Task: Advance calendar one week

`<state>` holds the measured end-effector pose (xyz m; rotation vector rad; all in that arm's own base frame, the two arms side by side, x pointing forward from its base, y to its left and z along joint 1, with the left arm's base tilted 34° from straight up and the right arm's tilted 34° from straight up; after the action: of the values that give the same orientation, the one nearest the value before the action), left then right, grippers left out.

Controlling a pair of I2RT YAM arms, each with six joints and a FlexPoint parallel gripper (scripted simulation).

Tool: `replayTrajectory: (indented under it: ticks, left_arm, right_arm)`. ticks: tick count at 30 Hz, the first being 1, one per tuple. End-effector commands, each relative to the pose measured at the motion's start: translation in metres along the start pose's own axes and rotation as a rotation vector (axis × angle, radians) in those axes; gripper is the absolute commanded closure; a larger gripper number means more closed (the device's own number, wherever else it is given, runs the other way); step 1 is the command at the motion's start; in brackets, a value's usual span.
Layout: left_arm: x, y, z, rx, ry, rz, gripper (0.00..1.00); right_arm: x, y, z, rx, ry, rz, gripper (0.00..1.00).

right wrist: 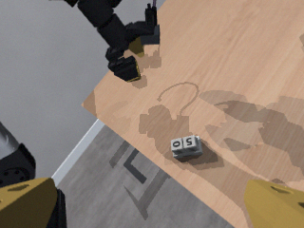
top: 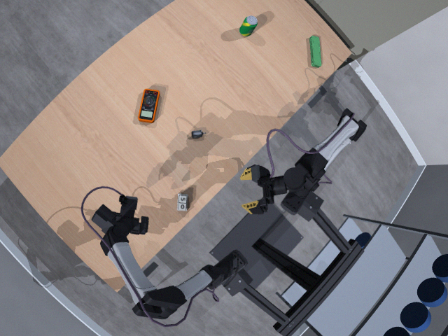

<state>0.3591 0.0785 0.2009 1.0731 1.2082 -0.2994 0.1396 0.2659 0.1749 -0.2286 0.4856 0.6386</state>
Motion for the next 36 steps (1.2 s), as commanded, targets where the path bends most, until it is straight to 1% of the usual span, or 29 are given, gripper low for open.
replayTrajectory:
  ticks: [1,18,26,29,32,34,36]
  left_arm:
    - [-0.004,0.002,0.002,0.002,-0.01,0.01,0.0]
    - [-0.004,0.002,0.002,0.002,-0.01,0.01,0.0]
    - [-0.009,-0.006,0.005,0.104,0.015,0.06,0.0]
    - [-0.01,-0.019,0.009,0.201,0.041,0.074,0.0]
    - [-0.011,-0.04,0.017,0.335,0.072,0.089,0.0]
    - [-0.011,-0.04,0.017,0.335,0.072,0.089,0.0]
    - [-0.012,-0.053,0.022,0.416,0.09,0.099,0.0]
  right_arm:
    - [-0.001,0.002,0.004,0.005,-0.01,0.008,0.0]
    - [-0.001,0.002,0.004,0.005,-0.01,0.008,0.0]
    - [-0.001,-0.003,-0.006,-0.167,0.08,0.086,0.0]
    - [-0.002,-0.013,-0.012,-0.28,0.133,0.146,0.0]
    - [-0.006,-0.028,-0.019,-0.404,0.184,0.227,0.0]
    - [-0.006,-0.028,-0.019,-0.404,0.184,0.227,0.0]
    - [-0.01,-0.036,-0.023,-0.465,0.201,0.277,0.0]
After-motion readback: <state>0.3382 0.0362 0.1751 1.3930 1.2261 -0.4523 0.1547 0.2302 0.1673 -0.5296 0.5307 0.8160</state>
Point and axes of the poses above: on each arm, the point where the finger pads meet when closed, its own x axis out along the fingers, its own y axis across the jaws, z = x × y, the point moved 2 cm from there along -x, back along the fingers, and after that the axes turned 4 degrees about x, right-handed, at the moved point
